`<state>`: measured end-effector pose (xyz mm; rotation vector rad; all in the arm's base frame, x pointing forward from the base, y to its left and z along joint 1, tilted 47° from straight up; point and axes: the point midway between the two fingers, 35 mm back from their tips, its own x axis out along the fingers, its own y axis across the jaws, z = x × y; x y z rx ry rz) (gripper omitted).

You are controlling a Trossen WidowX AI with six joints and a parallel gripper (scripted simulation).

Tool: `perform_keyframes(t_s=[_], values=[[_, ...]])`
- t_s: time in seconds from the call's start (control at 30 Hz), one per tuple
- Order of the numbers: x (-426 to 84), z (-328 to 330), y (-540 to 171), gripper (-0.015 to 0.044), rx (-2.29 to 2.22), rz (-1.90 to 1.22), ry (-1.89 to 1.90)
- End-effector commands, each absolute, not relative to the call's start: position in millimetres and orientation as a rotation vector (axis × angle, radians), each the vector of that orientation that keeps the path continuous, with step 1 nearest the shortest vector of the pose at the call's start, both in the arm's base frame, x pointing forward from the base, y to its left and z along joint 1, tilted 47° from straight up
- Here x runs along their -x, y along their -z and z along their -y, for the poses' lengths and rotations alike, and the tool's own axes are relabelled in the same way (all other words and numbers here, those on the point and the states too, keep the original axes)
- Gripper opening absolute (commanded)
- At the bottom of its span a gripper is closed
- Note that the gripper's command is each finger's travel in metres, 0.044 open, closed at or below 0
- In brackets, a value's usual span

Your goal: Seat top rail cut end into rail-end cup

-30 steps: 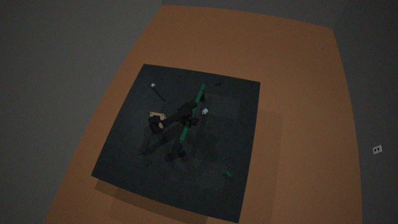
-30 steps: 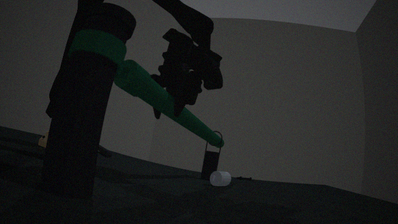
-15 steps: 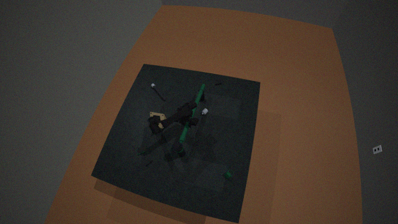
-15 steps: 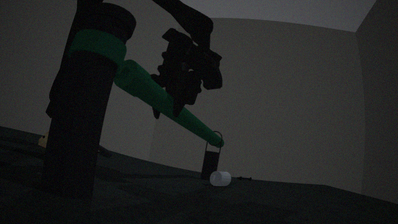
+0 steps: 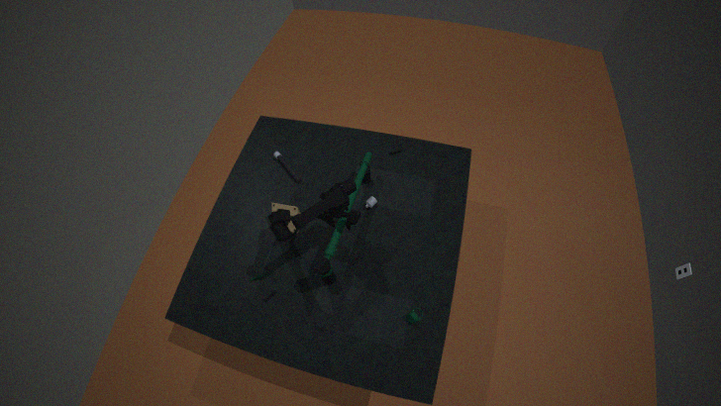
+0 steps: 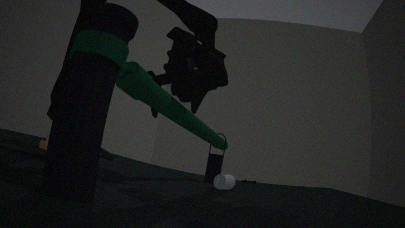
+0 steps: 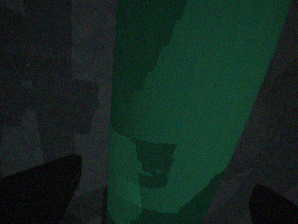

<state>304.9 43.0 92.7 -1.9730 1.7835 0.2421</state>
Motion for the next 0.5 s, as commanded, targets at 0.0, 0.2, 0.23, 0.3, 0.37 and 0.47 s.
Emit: perform_keyframes(t_s=[0.0,0.2,0.23,0.3,0.37,0.47], values=[[-306.4,-65.1,-91.3,0.0440,1.992,-1.750,-0.277],[-306.6,-84.8,-90.4,0.0440,2.012,-1.720,-0.309],[-306.6,-84.8,-90.4,0.0440,2.012,-1.720,-0.309],[-305.8,-84.4,-92.3,0.0440,2.022,-1.708,-0.310],[-302.5,-95.8,-97.8,0.0440,2.029,-1.667,-0.330],[-295.6,-115.2,-107.5,0.0440,2.040,-1.594,-0.368]])
